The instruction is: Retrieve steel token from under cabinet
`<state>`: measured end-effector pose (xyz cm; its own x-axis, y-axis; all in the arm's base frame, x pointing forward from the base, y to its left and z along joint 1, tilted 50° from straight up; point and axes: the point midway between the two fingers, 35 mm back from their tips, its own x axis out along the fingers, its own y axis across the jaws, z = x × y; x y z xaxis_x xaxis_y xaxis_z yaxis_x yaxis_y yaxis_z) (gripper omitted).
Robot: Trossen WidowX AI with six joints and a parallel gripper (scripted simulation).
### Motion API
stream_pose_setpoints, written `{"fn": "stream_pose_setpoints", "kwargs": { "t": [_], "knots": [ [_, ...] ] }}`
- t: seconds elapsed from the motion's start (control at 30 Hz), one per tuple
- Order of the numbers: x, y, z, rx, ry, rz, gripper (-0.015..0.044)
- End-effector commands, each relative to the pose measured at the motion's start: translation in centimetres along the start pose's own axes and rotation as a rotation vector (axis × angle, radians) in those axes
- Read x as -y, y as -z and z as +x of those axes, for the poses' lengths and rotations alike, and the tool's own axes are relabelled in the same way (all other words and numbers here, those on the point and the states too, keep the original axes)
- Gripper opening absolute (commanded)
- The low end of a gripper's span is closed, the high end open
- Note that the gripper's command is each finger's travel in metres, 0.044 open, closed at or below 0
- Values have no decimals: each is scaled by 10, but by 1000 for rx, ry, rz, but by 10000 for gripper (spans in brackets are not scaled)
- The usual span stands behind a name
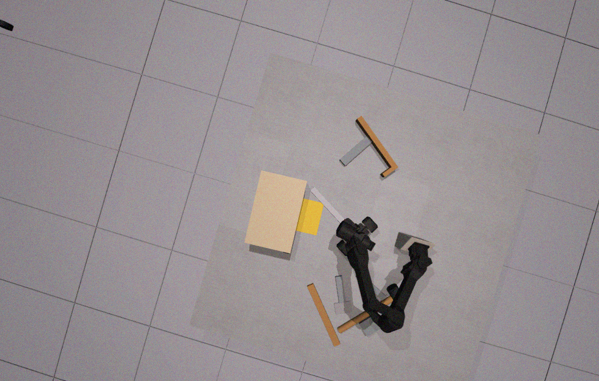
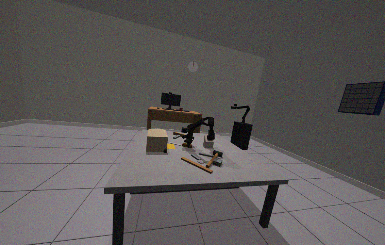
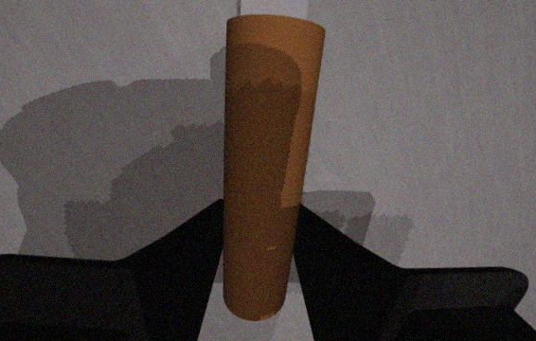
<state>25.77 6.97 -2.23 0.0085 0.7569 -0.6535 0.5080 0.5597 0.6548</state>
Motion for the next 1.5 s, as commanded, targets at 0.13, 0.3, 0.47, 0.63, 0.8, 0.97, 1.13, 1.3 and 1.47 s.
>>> {"fn": "stream_pose_setpoints", "kwargs": {
  "t": [0.13,0.3,0.47,0.63,0.8,0.97,1.13,1.3,1.47],
  "knots": [
    [-8,6,-2,5,-7,-3,0],
    [-12,10,-2,5,-7,-3,0],
    [-16,13,-2,5,-7,-3,0],
    [-20,16,-2,5,-7,-3,0],
    [-24,19,-2,5,-7,-3,0],
    [-28,22,-2,5,-7,-3,0],
    [-31,26,-2,5,-8,-3,0],
    [-35,29,-2,4,-8,-3,0],
    [-39,32,-2,4,-8,-3,0]
  ]
}}
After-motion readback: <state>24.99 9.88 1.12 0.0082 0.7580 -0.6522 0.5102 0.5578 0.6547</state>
